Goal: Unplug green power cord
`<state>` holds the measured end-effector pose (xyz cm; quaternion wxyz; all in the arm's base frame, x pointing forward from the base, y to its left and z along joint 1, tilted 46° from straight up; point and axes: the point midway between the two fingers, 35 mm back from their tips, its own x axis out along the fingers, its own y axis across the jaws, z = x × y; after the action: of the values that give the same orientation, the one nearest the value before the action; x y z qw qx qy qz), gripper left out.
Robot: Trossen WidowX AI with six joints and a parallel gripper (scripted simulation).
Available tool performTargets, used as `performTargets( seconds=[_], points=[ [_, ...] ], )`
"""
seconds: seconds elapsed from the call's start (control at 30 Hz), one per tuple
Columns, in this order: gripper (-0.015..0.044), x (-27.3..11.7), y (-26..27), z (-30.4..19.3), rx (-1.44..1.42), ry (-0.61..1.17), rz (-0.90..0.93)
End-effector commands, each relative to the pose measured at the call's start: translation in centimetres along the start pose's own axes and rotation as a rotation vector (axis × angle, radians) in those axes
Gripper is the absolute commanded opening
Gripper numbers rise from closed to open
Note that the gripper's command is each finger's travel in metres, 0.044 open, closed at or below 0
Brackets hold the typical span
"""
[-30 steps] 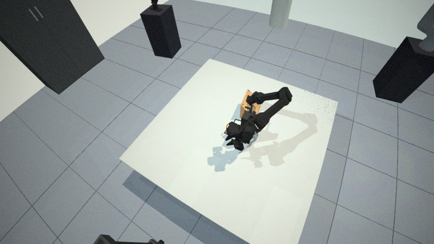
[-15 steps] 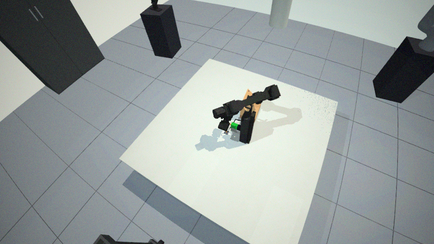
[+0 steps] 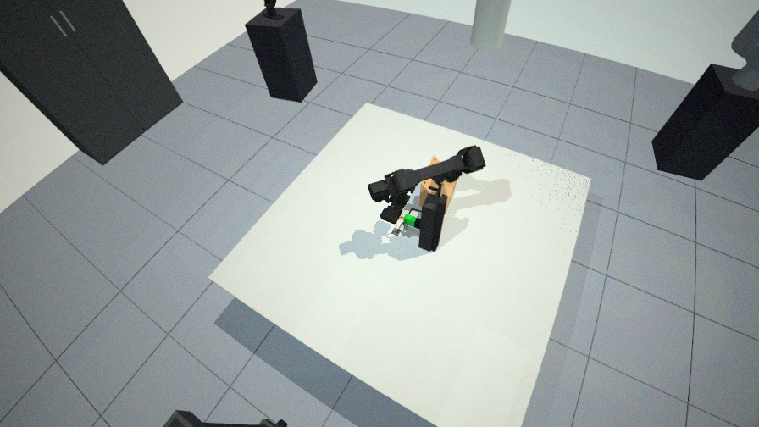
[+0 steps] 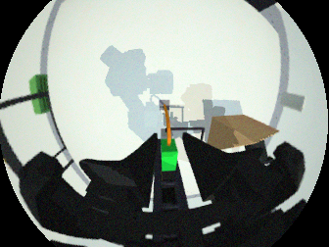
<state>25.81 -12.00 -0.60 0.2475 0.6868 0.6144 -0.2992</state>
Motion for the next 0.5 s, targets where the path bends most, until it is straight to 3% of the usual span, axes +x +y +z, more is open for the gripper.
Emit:
performTargets(
  seconds=[0.0,0.47],
  points=[
    [0.016,0.0,0.0,-0.5,0.0,0.007,0.003],
    [0.016,0.0,0.0,-2.8,0.0,0.008,0.003]
  ],
)
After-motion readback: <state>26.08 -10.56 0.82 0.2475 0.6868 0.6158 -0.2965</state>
